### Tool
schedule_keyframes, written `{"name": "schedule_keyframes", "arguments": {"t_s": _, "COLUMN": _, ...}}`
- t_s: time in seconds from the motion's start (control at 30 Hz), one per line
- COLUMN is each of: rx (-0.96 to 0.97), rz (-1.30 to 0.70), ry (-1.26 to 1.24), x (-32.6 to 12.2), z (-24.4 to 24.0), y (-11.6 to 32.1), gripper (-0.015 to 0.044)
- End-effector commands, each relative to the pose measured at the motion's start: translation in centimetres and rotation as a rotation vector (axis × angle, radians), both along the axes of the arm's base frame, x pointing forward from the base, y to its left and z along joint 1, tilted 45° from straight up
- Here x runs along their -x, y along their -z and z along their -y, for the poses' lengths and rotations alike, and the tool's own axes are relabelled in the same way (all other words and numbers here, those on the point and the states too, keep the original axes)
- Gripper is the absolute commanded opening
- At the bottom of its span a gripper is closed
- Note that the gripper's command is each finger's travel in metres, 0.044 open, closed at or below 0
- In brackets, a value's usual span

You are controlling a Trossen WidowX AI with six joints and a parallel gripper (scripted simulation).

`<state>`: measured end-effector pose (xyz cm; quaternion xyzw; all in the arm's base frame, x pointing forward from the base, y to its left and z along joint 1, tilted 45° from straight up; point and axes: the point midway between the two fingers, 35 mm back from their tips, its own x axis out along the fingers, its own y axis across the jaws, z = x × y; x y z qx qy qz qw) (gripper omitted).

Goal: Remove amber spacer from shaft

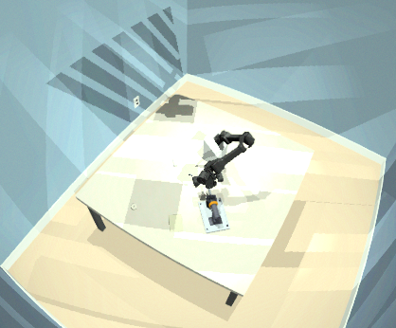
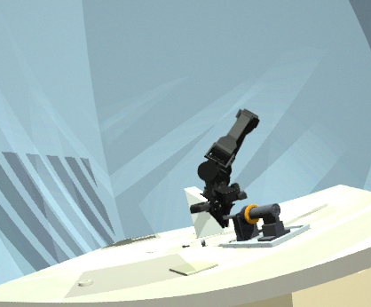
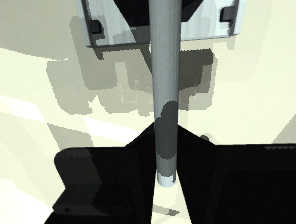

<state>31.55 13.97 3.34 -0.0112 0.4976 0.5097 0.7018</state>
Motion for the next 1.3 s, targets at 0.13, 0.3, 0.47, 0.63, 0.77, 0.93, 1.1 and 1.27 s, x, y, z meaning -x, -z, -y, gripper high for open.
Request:
{"name": "schedule_keyframes", "arguments": {"t_s": 0.13, "rx": 0.002, "rz": -0.002, "ry": -0.003, "x": 0.27, "z": 0.12, "y": 0.18, "gripper": 0.0000}}
{"name": "schedule_keyframes", "arguments": {"t_s": 0.3, "rx": 0.002, "rz": -0.002, "ry": -0.003, "x": 0.31, "z": 0.15, "y": 0.21, "gripper": 0.0000}}
{"name": "schedule_keyframes", "arguments": {"t_s": 0.47, "rx": 0.002, "rz": -0.002, "ry": -0.003, "x": 0.35, "z": 0.18, "y": 0.24, "gripper": 0.0000}}
{"name": "schedule_keyframes", "arguments": {"t_s": 0.63, "rx": 0.002, "rz": -0.002, "ry": -0.003, "x": 0.39, "z": 0.21, "y": 0.28, "gripper": 0.0000}}
{"name": "schedule_keyframes", "arguments": {"t_s": 0.77, "rx": 0.003, "rz": -0.002, "ry": -0.003, "x": 0.43, "z": 0.24, "y": 0.30, "gripper": 0.0000}}
{"name": "schedule_keyframes", "arguments": {"t_s": 0.93, "rx": 0.003, "rz": -0.002, "ry": -0.003, "x": 0.47, "z": 0.27, "y": 0.33, "gripper": 0.0000}}
{"name": "schedule_keyframes", "arguments": {"t_s": 1.1, "rx": 0.003, "rz": -0.002, "ry": -0.003, "x": 0.51, "z": 0.30, "y": 0.36, "gripper": 0.0000}}
{"name": "schedule_keyframes", "arguments": {"t_s": 1.27, "rx": 0.003, "rz": -0.002, "ry": -0.003, "x": 0.56, "z": 0.34, "y": 0.40, "gripper": 0.0000}}
